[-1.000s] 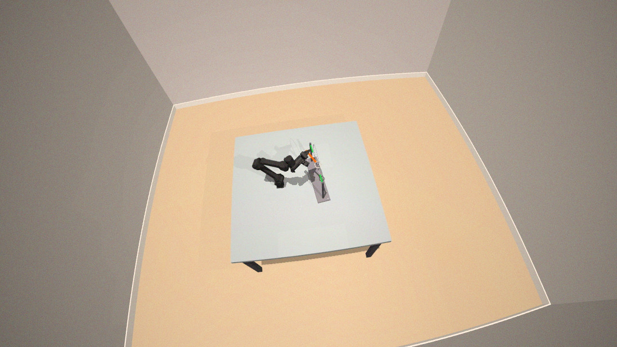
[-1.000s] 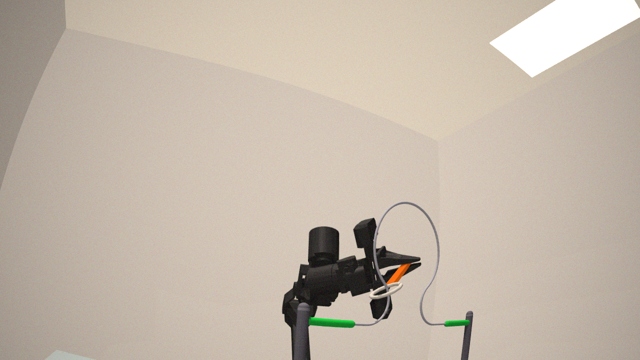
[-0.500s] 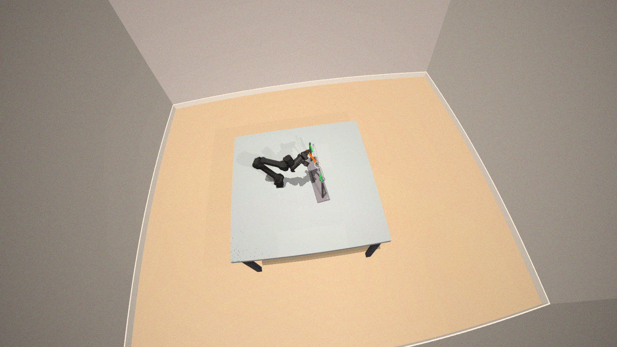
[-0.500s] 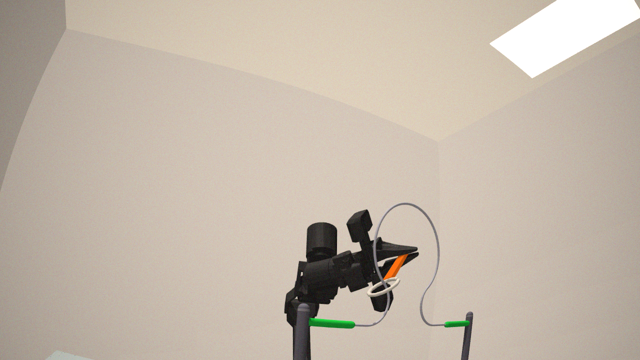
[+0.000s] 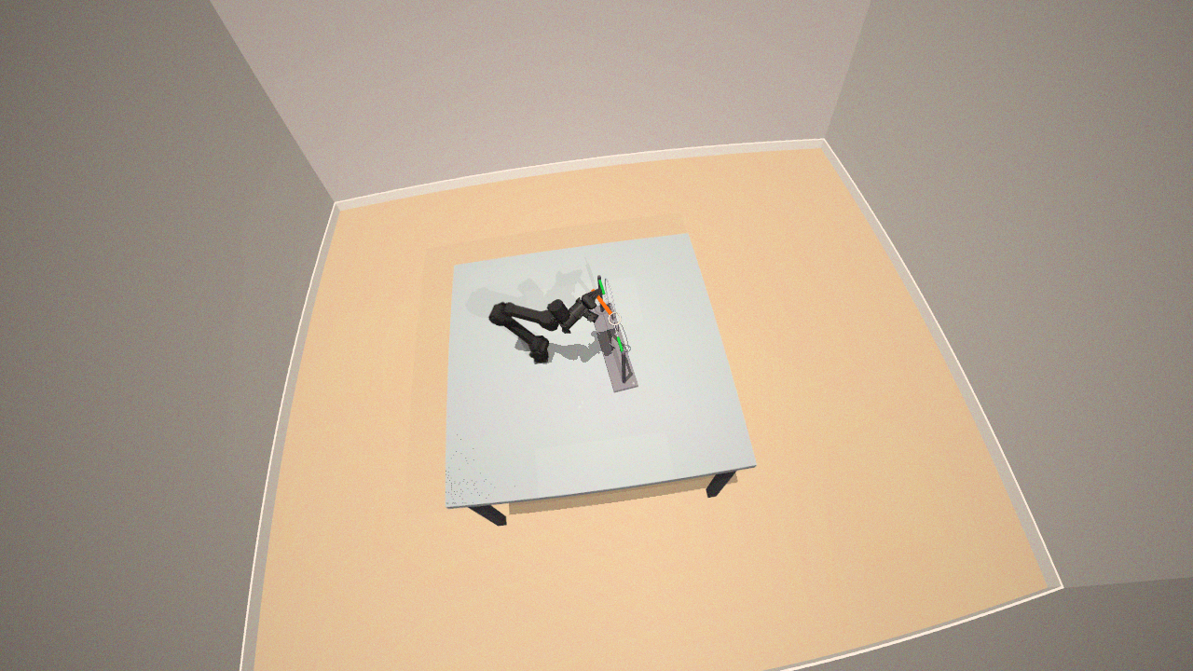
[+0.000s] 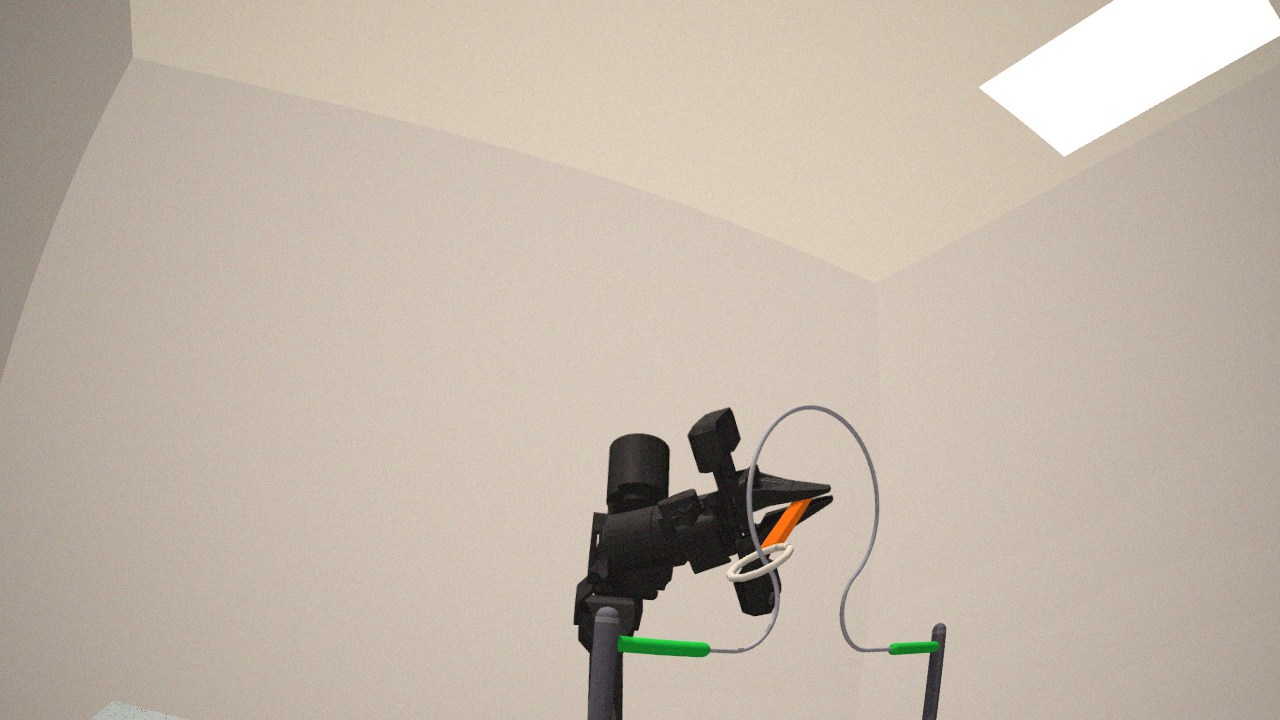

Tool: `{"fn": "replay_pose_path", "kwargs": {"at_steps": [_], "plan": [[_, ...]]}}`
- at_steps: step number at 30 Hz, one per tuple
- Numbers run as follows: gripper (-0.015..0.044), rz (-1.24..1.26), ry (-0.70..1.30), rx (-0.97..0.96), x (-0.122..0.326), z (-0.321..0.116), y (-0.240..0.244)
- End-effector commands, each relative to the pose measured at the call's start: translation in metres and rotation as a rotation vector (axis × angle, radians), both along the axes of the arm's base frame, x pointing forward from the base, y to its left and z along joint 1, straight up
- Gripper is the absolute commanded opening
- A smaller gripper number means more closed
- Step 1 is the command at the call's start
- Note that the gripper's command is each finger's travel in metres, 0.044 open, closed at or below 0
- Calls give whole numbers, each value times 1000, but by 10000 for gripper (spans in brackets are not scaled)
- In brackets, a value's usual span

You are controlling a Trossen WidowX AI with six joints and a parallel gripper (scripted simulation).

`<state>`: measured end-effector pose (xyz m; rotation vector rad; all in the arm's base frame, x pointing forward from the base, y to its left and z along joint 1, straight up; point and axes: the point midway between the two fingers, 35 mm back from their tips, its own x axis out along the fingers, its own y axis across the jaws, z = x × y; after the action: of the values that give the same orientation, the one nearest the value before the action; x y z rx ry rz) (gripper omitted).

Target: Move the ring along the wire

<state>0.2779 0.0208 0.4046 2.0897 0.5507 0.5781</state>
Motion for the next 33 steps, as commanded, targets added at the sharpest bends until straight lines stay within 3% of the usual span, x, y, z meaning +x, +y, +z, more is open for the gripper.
{"fn": "replay_pose_path", "kwargs": {"at_steps": [1,33], "plan": [[-150,2,-17,-28,-1,5,0],[-150,0,-44,-261,-2,0,3]]}}
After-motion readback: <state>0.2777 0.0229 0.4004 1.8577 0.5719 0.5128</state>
